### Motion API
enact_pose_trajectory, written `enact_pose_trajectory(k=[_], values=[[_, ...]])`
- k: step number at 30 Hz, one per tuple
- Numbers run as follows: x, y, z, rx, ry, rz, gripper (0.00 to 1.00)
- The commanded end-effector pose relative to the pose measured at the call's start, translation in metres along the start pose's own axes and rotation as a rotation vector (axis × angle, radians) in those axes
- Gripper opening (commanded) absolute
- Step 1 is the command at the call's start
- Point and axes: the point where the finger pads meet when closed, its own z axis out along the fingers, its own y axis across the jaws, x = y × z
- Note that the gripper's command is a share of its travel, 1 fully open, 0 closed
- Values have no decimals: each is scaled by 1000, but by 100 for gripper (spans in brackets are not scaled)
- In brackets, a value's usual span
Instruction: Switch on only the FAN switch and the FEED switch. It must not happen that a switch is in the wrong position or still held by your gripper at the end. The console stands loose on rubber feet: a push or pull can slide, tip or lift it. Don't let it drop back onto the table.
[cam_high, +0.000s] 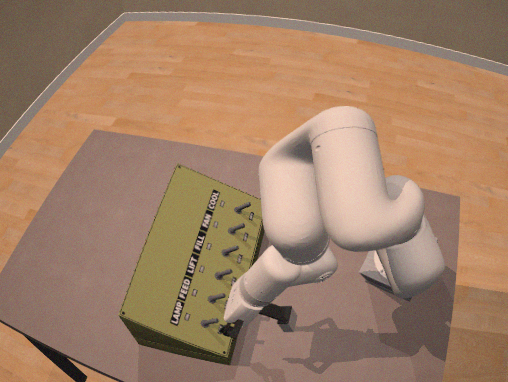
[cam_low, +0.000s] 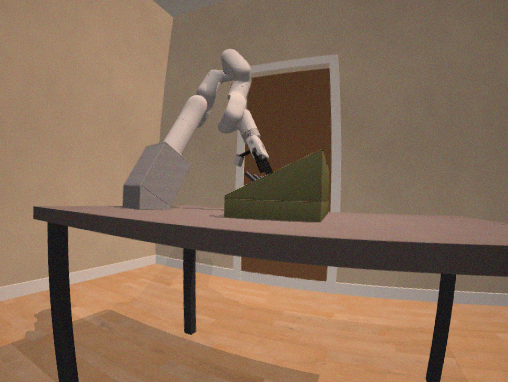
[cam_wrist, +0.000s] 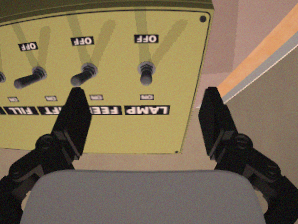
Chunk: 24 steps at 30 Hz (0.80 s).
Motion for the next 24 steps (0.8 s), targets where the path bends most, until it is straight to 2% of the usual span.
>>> enact_pose_trajectory(k=[1, 7, 24], values=[[-1, -1, 0, 0, -2, 1, 100], [-1, -11, 0, 0, -2, 1, 100], [-1, -61, 0, 0, -2, 1, 100]])
